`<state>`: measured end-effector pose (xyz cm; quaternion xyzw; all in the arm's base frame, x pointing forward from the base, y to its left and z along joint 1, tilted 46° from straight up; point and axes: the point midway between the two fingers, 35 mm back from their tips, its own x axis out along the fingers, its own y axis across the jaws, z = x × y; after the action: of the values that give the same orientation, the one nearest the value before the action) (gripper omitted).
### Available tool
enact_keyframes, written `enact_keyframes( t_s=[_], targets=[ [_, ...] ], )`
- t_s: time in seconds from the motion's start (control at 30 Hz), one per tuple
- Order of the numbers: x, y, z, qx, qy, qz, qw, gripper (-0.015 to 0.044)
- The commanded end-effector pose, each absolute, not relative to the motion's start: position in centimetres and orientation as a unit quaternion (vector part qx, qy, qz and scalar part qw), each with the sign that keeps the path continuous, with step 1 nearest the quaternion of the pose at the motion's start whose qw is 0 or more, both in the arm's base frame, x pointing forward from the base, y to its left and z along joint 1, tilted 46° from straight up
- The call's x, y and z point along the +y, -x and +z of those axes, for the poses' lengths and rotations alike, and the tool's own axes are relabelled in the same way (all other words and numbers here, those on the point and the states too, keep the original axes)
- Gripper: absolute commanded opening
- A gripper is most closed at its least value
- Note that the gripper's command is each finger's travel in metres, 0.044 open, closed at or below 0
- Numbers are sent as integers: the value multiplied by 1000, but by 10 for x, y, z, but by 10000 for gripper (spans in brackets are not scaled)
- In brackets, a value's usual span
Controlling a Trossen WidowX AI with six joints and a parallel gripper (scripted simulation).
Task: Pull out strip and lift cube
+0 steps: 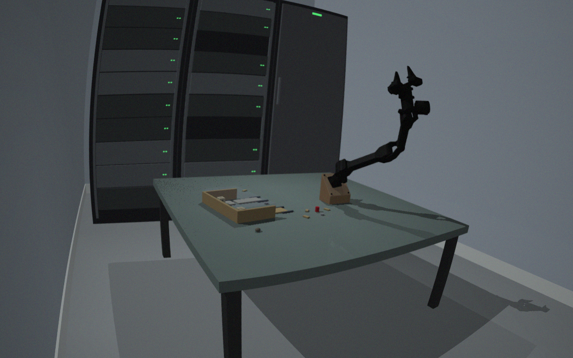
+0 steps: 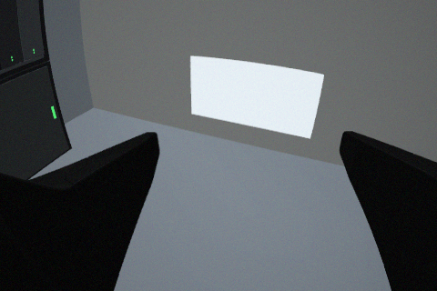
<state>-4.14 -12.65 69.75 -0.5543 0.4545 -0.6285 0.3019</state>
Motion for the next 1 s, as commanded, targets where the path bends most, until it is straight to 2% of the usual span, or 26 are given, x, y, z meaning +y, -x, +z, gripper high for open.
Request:
enact_keyframes(
  t_s=[0.0,0.27,0.57,0.97],
  targets=[
    [-128,39,698,452,556,-628,303,400],
    [-169,-69,679,343,624,-596,371,400],
    [-195,-171,628,244,677,-506,476,400],
    [-234,-293,491,153,599,-337,710,400]
  ],
)
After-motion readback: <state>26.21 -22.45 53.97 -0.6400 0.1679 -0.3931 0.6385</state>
